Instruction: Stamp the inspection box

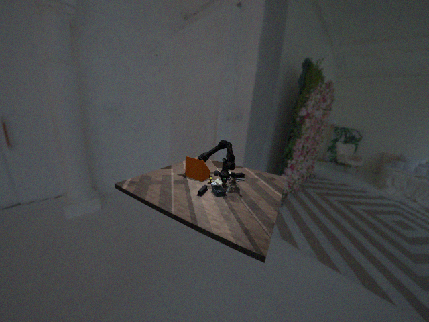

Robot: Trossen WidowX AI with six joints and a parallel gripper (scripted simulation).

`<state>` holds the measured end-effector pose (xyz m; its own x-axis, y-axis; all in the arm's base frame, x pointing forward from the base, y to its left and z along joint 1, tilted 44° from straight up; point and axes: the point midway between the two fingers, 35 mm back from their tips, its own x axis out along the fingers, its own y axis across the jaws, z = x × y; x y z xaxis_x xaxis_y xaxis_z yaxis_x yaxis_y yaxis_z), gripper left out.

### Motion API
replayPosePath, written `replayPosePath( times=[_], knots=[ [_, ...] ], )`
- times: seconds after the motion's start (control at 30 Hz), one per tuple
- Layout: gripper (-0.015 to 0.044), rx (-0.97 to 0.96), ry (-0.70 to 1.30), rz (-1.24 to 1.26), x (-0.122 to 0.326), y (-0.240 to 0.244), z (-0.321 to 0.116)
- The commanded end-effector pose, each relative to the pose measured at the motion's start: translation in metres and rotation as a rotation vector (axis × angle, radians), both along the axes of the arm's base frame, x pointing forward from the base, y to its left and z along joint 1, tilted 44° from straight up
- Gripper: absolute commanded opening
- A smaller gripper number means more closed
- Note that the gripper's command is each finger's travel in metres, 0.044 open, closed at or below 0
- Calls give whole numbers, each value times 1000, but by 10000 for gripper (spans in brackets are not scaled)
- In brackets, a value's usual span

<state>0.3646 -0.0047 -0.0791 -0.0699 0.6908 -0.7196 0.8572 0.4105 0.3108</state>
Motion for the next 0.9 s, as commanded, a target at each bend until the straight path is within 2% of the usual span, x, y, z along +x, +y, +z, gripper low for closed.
replayPosePath(
  times=[0.0,0.87],
  knots=[
    [0,-6,-6,1,2,-3,2],
    [0,-5,-9,-1,2,-12,11]
  ],
)
